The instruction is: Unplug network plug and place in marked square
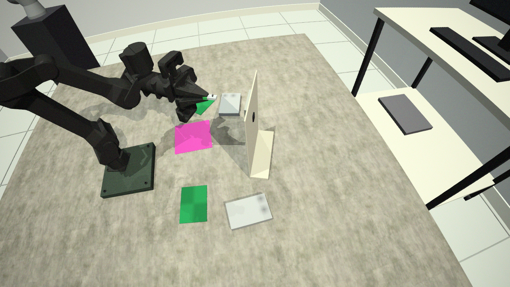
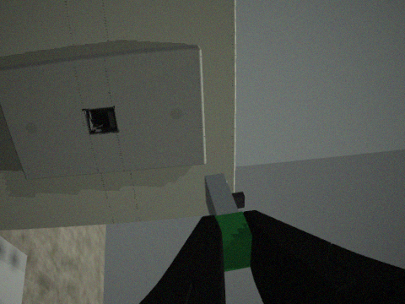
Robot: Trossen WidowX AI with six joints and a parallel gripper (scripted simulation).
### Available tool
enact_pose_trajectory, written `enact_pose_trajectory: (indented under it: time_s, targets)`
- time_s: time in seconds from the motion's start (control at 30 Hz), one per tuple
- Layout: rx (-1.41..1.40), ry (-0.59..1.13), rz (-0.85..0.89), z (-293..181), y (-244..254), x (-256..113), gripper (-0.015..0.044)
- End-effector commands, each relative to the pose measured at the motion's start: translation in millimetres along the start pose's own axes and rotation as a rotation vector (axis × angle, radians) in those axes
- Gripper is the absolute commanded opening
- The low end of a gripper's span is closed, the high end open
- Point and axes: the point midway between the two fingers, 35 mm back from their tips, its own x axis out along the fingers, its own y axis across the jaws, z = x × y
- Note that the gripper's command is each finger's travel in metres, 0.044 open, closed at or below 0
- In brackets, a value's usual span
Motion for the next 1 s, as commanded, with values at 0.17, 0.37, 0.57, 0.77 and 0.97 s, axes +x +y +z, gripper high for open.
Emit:
enact_pose_trajectory:
  time_s: [0.17, 0.37, 0.57, 0.77, 0.97]
  targets:
    - [-0.17, -0.118, 0.058, 12.1, 8.8, 8.8, 0.0]
    - [-0.301, -0.221, 0.12, 20.1, 21.2, 13.7, 0.0]
    - [-0.419, -0.329, 0.191, 25.2, 35.7, 15.2, 0.0]
    - [-0.519, -0.442, 0.271, 27.4, 51.5, 12.9, 0.0]
    - [-0.592, -0.562, 0.358, 27.5, 67.3, 5.7, 0.0]
